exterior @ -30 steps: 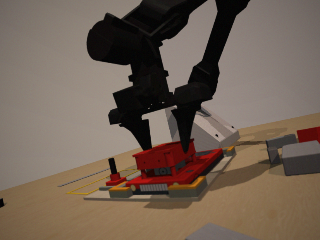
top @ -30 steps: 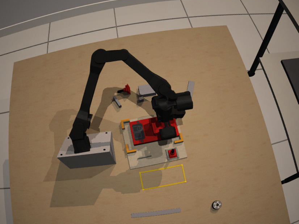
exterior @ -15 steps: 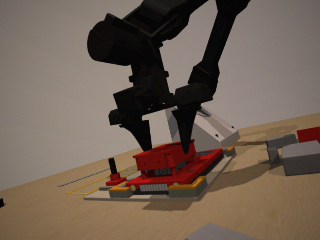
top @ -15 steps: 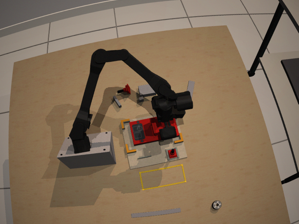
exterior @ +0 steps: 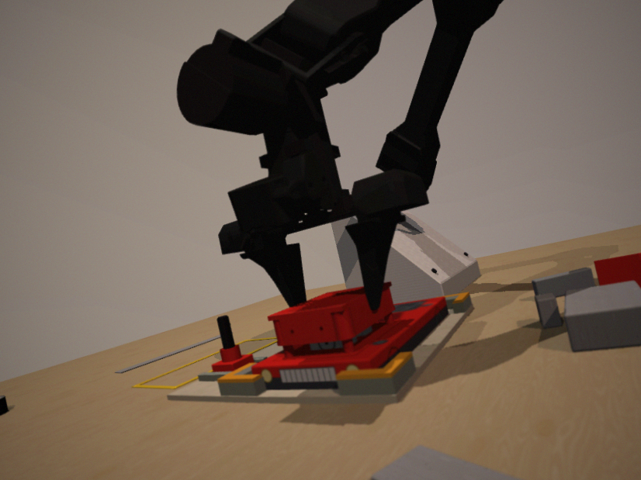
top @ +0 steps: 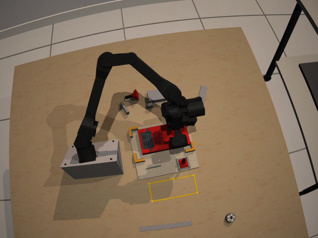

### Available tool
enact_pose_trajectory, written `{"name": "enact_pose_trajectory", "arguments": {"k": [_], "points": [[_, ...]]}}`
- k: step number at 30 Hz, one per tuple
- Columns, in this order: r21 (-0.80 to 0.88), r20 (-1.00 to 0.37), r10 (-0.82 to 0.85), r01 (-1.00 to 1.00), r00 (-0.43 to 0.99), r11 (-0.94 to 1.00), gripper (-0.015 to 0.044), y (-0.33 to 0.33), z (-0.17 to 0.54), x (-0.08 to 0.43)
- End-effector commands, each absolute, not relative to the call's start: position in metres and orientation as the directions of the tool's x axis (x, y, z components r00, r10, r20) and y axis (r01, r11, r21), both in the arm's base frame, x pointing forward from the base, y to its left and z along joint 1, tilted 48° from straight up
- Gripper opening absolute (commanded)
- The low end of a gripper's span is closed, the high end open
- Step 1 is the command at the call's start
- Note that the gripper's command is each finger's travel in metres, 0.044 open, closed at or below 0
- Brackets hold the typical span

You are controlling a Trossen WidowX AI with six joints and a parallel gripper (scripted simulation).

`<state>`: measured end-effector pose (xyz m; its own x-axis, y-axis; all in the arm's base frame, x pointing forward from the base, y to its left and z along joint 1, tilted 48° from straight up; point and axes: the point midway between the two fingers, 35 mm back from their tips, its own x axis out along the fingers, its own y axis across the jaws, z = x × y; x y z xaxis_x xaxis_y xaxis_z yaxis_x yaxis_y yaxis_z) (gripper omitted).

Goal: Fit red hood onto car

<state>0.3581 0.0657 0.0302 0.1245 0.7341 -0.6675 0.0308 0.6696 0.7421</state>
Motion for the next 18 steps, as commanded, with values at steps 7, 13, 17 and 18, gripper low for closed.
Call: {"name": "enact_pose_trajectory", "arguments": {"k": [7, 13, 17, 18], "points": [[0.744, -0.666, 0.736, 0.033, 0.124, 0.668, 0.0, 0.0636, 0.0318, 0.3578], [0.743, -0.666, 0.735, 0.033, 0.125, 0.668, 0.0, 0.0618, 0.0333, 0.3575], [0.743, -0.667, 0.735, 0.033, 0.125, 0.669, 0.0, 0.0606, 0.0343, 0.3574], [0.743, -0.667, 0.735, 0.033, 0.125, 0.669, 0.0, 0.0603, 0.0345, 0.3573]]}}
